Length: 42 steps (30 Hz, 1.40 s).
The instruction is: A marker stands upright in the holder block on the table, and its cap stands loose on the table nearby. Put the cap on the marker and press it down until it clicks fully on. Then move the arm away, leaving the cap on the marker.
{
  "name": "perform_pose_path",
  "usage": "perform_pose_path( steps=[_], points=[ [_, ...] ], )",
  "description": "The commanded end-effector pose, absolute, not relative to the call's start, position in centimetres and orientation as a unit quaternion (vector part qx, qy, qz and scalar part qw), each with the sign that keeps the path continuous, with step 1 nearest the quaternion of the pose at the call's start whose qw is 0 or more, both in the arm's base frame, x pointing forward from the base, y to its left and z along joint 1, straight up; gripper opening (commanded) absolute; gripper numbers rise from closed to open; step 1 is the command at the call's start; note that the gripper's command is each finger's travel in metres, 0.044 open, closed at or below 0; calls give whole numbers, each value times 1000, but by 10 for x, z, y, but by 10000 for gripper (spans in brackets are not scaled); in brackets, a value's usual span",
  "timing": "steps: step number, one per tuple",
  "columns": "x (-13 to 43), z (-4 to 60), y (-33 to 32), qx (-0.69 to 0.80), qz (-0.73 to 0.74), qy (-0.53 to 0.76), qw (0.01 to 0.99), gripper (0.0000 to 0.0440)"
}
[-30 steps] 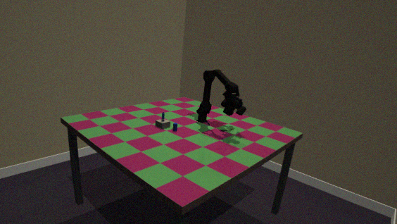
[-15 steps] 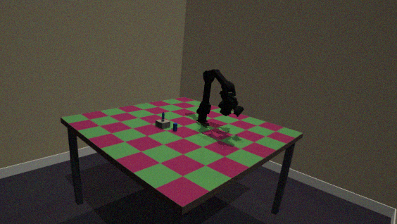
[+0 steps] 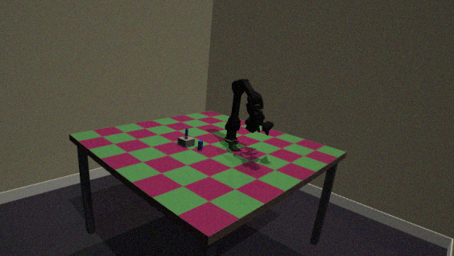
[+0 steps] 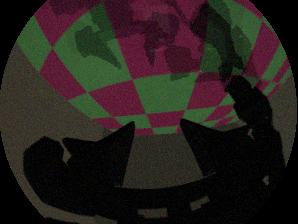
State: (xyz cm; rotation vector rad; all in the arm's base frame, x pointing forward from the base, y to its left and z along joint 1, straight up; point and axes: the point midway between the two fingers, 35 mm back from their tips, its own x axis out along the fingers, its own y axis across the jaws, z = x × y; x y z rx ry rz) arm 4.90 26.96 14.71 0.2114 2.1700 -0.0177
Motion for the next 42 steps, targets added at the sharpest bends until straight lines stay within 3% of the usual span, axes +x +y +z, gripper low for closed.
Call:
perform_pose_path(
  steps=[1, 42],
  points=[
    [61, 147, 269, 92, -5, 877, 471, 331],
    [215, 144, 205, 172, -18, 804, 569, 328]
  ],
)
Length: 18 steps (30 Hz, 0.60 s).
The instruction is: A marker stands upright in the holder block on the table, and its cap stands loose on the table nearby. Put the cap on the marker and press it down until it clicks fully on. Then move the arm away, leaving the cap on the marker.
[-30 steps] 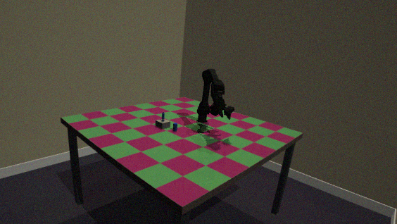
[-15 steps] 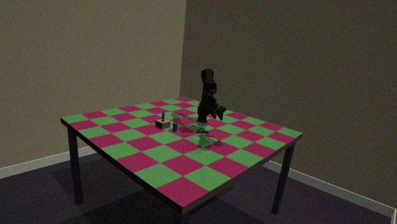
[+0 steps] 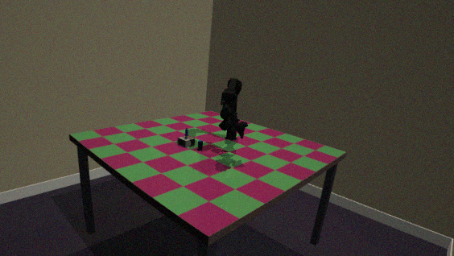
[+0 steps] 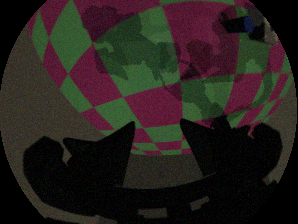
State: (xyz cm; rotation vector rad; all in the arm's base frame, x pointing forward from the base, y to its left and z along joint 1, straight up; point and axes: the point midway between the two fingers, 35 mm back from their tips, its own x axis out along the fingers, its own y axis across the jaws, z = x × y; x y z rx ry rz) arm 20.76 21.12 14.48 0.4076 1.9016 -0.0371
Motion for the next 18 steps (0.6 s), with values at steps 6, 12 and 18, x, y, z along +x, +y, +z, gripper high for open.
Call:
perform_pose_path(
  steps=[6, 12, 18],
  points=[
    [234, 143, 188, 176, -27, 793, 583, 329],
    [251, 141, 170, 178, -36, 782, 596, 331],
    [267, 140, 151, 177, -46, 772, 609, 333]
  ],
)
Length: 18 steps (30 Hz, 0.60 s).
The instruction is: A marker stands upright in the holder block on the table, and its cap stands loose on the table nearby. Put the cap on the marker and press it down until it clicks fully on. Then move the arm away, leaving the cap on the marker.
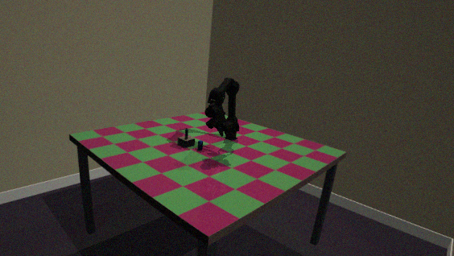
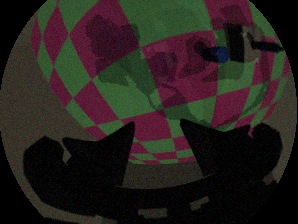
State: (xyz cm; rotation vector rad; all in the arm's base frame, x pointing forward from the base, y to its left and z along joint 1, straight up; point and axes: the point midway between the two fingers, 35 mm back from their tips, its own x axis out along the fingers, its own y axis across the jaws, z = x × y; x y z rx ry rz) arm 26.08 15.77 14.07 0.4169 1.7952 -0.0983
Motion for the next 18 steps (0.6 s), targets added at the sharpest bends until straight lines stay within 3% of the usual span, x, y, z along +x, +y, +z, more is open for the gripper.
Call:
perform_pose_path(
  steps=[1, 18],
  points=[
    [269, 139, 147, 176, -48, 771, 611, 334],
    [306, 131, 91, 158, -79, 747, 641, 339]
  ],
)
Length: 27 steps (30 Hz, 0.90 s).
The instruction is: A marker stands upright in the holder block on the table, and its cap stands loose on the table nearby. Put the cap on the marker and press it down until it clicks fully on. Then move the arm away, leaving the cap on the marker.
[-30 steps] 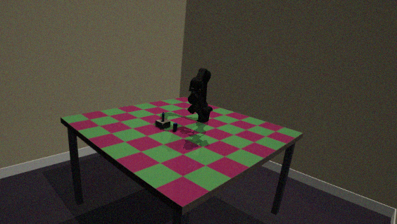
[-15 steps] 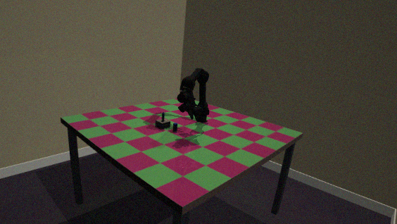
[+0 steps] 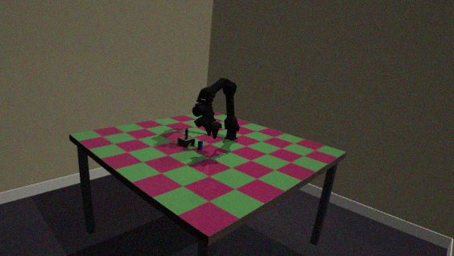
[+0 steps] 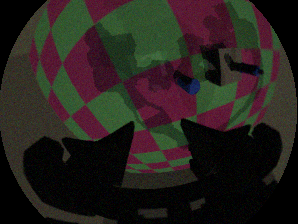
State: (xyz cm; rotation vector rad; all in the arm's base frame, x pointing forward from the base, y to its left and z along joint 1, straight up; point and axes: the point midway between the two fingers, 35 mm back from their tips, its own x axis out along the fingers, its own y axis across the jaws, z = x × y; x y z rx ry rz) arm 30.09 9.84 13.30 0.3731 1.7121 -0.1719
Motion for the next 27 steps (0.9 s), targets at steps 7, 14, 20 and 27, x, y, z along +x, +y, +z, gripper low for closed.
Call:
perform_pose_path(
  steps=[7, 14, 20, 27],
  points=[
    [318, 125, 70, 147, -89, 739, 651, 334],
    [325, 117, 53, 134, -96, 737, 655, 326],
    [324, 109, 44, 120, -98, 743, 651, 320],
    [320, 97, 37, 104, -95, 751, 645, 309]
  ],
)
